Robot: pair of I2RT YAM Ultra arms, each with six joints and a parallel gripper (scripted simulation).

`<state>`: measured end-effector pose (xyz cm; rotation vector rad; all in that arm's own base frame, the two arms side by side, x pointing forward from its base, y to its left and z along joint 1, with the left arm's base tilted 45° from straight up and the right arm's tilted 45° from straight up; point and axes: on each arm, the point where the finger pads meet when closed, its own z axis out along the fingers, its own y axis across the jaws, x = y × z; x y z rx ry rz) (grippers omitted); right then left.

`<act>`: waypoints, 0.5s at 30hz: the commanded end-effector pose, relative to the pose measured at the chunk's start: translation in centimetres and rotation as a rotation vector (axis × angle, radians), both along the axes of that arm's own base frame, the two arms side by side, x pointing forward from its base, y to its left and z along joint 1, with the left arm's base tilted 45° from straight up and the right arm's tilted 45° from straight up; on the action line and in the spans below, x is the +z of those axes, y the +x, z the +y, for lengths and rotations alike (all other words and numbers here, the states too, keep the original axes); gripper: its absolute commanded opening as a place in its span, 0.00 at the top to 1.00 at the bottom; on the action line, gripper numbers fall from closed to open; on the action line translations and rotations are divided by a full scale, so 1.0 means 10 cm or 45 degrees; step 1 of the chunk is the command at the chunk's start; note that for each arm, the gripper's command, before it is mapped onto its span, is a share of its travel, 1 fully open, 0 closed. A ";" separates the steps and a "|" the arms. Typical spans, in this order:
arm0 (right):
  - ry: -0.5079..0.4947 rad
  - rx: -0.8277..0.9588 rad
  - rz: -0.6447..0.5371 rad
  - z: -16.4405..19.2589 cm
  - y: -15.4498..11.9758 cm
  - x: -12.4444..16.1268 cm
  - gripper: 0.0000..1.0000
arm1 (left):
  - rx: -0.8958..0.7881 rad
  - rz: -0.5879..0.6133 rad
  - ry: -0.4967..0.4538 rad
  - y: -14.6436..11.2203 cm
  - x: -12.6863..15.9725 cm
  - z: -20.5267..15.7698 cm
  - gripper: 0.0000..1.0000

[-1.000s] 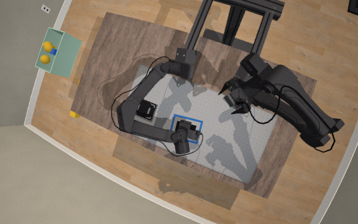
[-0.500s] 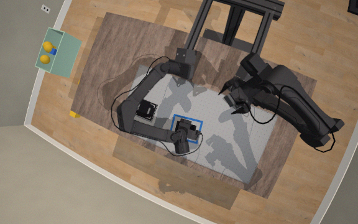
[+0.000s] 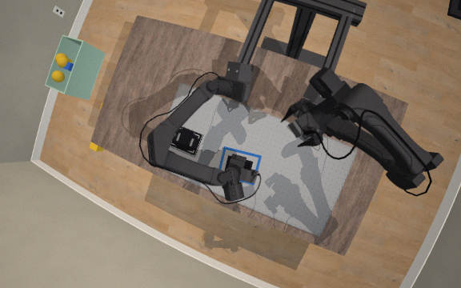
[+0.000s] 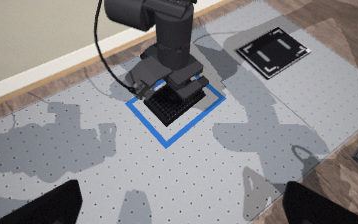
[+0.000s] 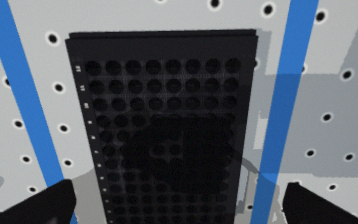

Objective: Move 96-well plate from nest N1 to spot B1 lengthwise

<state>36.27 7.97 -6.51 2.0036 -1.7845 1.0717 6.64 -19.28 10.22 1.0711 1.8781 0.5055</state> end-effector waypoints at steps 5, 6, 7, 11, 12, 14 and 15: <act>0.069 -0.013 -0.056 0.31 0.02 0.28 0.00 | -0.020 -0.012 -0.013 -0.05 0.06 -0.09 0.00; 0.096 -0.033 -0.087 0.33 0.03 0.27 0.00 | -0.020 -0.012 -0.013 -0.05 0.06 -0.09 0.00; 0.139 -0.067 -0.138 0.35 0.05 0.27 0.00 | -0.020 -0.012 -0.013 -0.05 0.06 -0.09 0.00; 0.329 -0.216 -0.356 0.41 0.01 0.30 0.00 | -0.020 -0.012 -0.013 -0.05 0.06 -0.09 0.00; 0.370 -0.250 -0.404 0.41 -0.02 0.32 0.00 | -0.020 -0.012 -0.013 -0.05 0.06 -0.09 0.00; 0.457 -0.321 -0.504 0.41 -0.10 0.36 0.00 | -0.020 -0.012 -0.013 -0.05 0.06 -0.09 0.00; 0.495 -0.356 -0.563 0.39 -0.13 0.39 0.00 | -0.020 -0.012 -0.013 -0.05 0.06 -0.09 0.00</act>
